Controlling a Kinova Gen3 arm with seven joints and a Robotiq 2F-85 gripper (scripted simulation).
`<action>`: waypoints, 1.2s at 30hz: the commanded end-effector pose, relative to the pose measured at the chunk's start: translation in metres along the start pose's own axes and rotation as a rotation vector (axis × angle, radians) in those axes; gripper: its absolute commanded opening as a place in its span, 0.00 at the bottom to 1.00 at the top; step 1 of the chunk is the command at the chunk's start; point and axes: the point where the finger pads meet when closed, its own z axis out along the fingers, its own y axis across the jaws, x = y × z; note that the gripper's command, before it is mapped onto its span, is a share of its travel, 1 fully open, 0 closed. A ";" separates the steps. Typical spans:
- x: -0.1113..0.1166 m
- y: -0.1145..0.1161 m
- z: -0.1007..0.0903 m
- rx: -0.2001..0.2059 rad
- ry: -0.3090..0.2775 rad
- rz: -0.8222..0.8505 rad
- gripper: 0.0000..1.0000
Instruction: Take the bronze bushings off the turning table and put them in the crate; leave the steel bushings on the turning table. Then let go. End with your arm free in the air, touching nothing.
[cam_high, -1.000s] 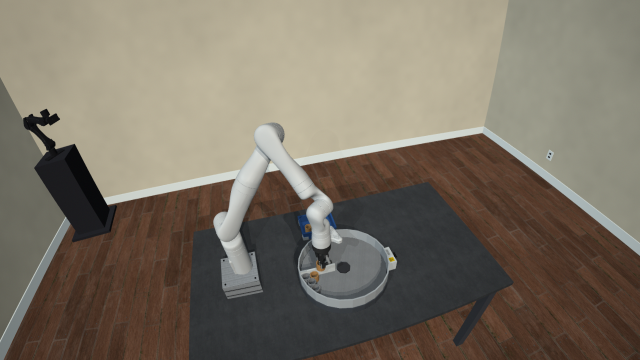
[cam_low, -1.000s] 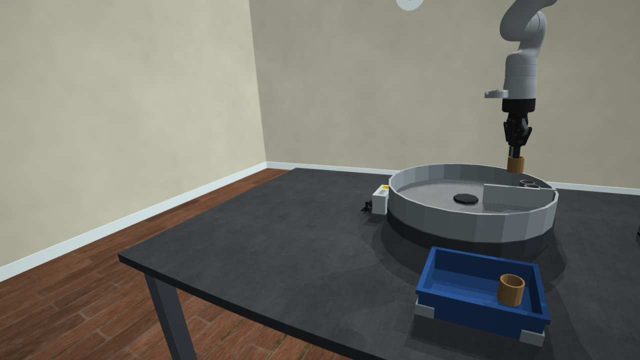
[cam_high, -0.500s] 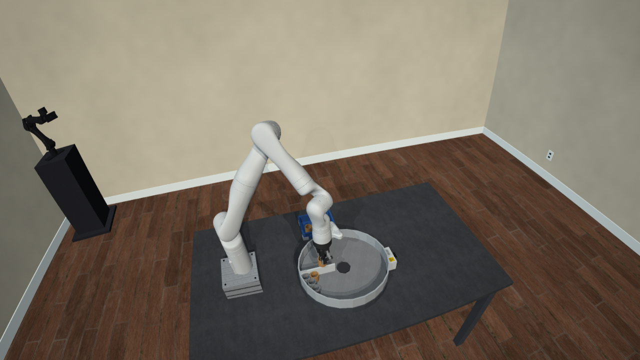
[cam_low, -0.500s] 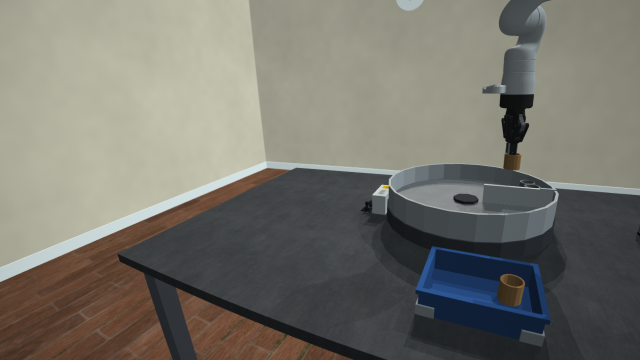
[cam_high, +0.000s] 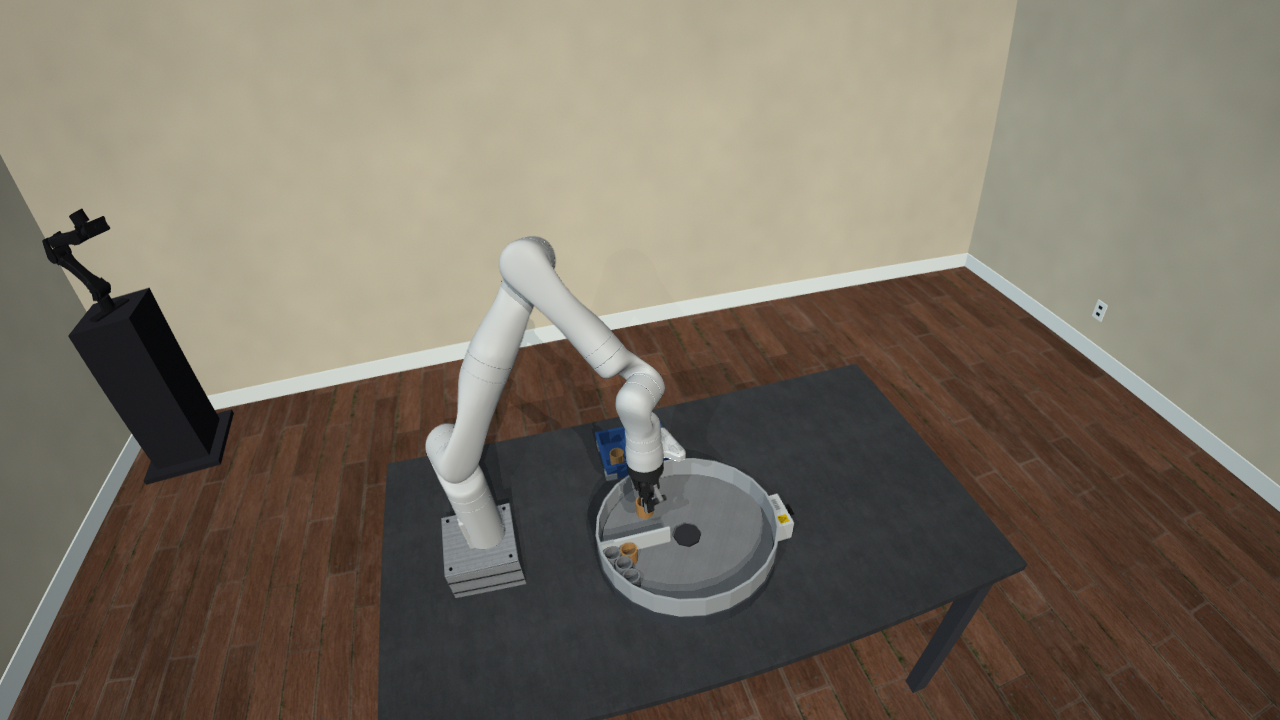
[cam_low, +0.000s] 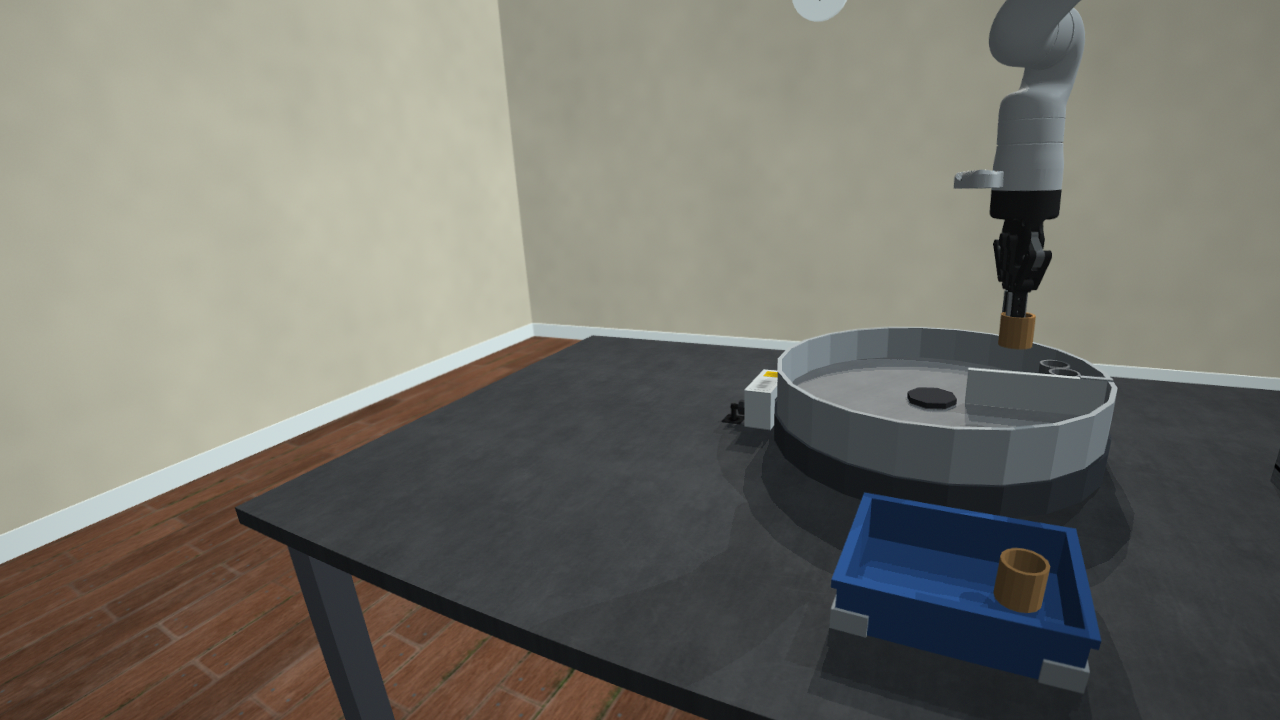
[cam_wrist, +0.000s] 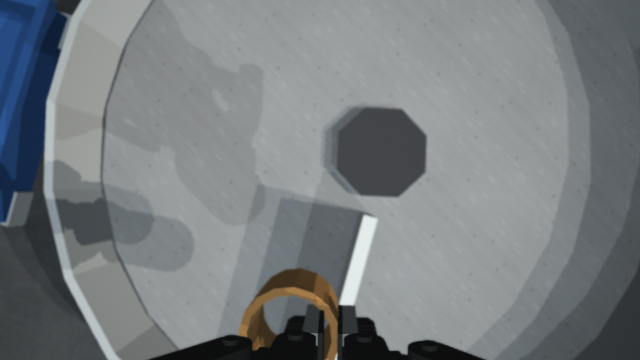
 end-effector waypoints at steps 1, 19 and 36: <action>0.011 -0.017 0.000 0.000 0.001 -0.008 0.00; 0.045 -0.072 0.000 0.000 0.001 -0.007 0.00; 0.073 -0.117 -0.001 0.000 0.002 -0.007 0.00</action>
